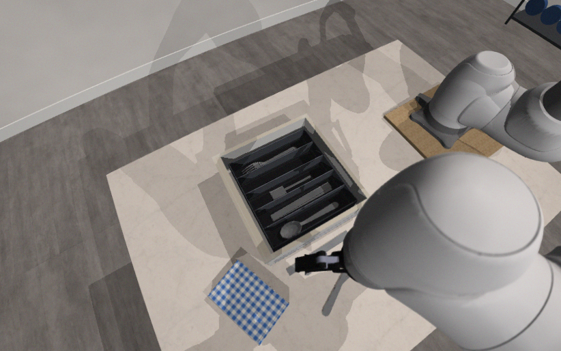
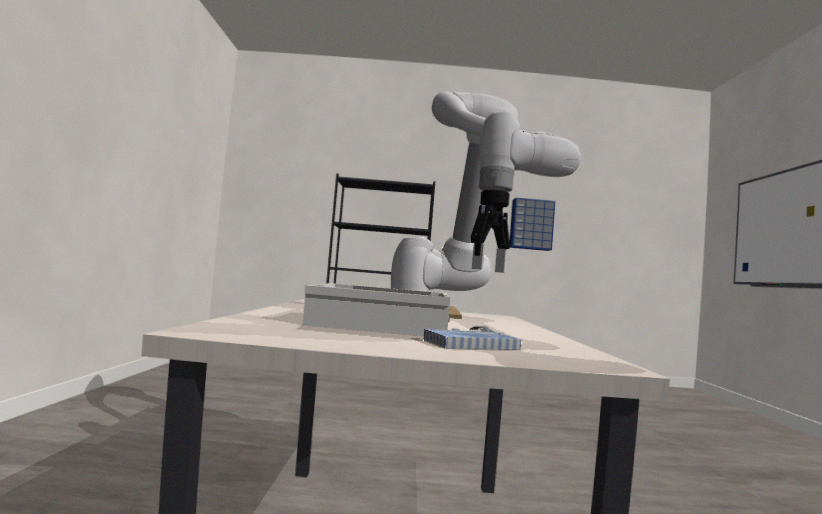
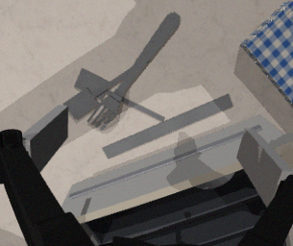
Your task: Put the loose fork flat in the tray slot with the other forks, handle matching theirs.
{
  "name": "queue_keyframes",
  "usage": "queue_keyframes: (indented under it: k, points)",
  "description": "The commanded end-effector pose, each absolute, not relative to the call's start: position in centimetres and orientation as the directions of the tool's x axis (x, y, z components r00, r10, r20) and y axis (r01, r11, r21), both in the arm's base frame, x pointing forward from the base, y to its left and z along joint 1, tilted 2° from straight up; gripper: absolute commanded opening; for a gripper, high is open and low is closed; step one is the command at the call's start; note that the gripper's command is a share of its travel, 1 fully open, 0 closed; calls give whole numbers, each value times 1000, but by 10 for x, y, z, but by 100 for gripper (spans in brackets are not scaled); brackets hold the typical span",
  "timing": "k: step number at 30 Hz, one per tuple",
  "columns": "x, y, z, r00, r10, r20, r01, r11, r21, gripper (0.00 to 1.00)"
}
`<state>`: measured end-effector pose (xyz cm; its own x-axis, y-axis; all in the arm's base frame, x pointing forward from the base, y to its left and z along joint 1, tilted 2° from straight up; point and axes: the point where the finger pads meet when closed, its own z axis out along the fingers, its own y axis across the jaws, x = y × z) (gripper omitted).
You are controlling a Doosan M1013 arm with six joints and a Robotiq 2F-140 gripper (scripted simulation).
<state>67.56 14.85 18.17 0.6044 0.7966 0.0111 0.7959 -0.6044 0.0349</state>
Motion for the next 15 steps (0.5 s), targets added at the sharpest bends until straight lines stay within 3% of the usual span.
queue_keyframes:
  k: [1,10,12,13,15]
  points:
    - [672,151,174,362,932,6,932,-361,34,100]
    - [659,159,150,-80,996,-27,996,81,37,100]
    - [659,159,150,-80,996,-27,996,81,37,100]
    - [657,160,148,-229,973,-36,973,230,33,100]
    - [654,161,142,-309,950,-43,950,311,30,100]
